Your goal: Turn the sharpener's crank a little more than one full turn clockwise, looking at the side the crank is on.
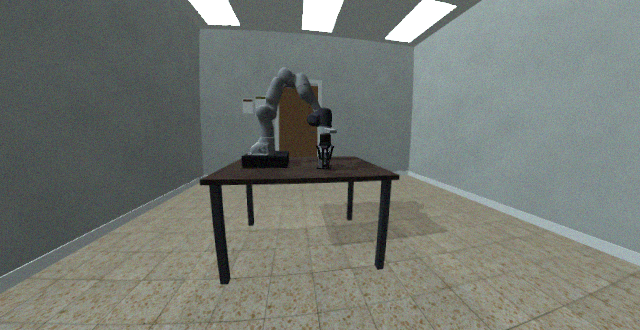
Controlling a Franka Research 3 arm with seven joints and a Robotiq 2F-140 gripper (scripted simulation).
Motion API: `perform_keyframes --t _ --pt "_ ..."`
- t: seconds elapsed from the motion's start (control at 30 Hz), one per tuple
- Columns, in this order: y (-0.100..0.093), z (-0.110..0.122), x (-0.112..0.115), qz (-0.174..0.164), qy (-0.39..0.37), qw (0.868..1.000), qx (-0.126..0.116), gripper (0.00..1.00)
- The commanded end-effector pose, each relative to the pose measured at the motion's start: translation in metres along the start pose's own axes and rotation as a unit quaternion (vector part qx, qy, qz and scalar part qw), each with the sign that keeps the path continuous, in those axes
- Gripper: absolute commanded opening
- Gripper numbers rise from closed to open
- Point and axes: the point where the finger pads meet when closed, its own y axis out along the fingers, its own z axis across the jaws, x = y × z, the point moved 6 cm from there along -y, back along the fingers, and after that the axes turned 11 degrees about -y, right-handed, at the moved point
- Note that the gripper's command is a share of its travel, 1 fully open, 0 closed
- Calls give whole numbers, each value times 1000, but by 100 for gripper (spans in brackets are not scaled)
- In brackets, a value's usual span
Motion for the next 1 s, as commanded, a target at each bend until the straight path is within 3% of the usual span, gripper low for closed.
perform_keyframes --t 0.0,0.97 --pt "3 7 1 -1 -4 1000 2 10" --pt "0 39 7 -1 -4 1000 2 10"
